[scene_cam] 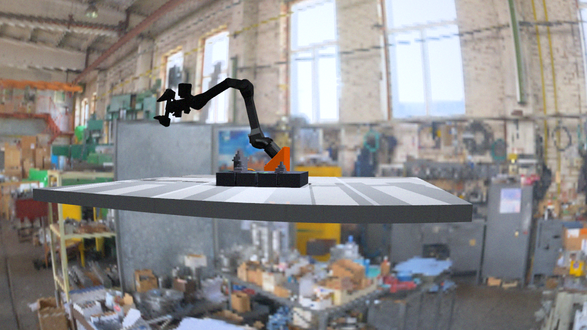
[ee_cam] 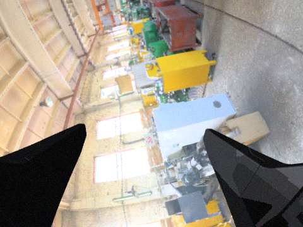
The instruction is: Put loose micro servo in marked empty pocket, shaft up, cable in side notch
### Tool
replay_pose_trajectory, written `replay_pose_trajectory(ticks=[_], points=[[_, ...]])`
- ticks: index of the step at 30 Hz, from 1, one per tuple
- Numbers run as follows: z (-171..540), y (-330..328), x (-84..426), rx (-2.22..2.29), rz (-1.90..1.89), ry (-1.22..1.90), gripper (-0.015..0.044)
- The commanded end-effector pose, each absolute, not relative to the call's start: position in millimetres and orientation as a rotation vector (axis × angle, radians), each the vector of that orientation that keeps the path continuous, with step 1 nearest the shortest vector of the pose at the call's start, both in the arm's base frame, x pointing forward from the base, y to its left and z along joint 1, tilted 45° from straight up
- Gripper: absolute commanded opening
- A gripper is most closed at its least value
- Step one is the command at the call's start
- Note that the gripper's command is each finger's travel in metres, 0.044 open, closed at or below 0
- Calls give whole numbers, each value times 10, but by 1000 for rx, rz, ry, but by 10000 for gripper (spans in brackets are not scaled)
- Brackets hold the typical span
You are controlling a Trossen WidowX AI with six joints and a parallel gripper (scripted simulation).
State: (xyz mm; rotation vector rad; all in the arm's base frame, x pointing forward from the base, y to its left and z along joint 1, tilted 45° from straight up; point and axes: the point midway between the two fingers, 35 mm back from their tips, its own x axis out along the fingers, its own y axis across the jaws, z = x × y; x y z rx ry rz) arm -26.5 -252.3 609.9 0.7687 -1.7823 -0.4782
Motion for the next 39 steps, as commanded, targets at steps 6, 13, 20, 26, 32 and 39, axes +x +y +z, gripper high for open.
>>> replay_pose_trajectory(ticks=[6, 13, 20, 26, 32, 39], points=[[5902, -2719, -122, 808, -589, -1721, 440], [5789, -2826, 21, 819, -670, -1648, 440], [5625, -2954, 205, 834, -771, -1547, 440], [5482, -3041, 364, 835, -854, -1454, 440], [5335, -3123, 529, 827, -931, -1353, 440], [5118, -3216, 745, 800, -1039, -1194, 440]])
